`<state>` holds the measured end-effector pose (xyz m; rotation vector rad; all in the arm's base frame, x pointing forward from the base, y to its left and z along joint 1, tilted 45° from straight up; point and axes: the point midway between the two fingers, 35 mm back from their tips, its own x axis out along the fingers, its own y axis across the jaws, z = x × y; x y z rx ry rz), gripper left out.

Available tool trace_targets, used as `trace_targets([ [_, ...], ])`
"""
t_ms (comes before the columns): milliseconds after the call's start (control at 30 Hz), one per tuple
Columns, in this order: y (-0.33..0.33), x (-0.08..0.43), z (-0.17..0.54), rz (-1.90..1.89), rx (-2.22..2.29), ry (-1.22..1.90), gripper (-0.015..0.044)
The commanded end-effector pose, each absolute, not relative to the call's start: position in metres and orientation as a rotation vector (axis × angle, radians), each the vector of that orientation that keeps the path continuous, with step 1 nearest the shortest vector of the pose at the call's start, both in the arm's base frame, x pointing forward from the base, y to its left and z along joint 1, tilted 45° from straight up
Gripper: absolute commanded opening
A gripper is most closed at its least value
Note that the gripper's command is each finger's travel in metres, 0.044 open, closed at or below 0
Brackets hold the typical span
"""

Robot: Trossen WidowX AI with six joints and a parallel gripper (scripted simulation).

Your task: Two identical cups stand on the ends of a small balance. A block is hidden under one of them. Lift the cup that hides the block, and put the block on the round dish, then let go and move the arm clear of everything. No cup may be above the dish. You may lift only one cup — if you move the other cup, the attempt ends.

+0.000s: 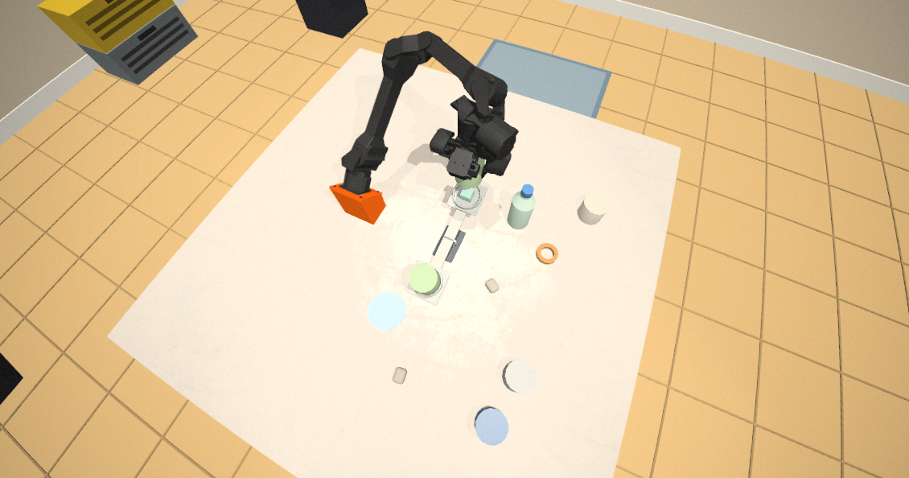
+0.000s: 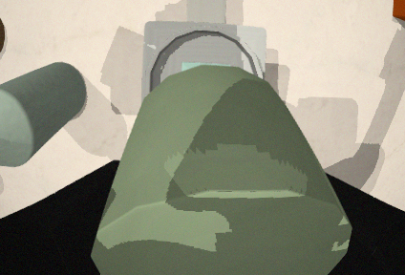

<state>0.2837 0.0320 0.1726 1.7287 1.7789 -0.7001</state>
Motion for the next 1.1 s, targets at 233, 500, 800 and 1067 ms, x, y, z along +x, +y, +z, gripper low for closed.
trace_targets([
  [233,0.032,0.284,0.172,-0.701,1.731,1.776,0.0],
  [500,0.032,0.284,0.172,-0.701,1.731,1.776,0.0],
  [800,0.032,0.284,0.172,-0.701,1.731,1.776,0.0],
  [1067,0.071,0.27,0.174,-0.736,1.715,1.766,0.0],
])
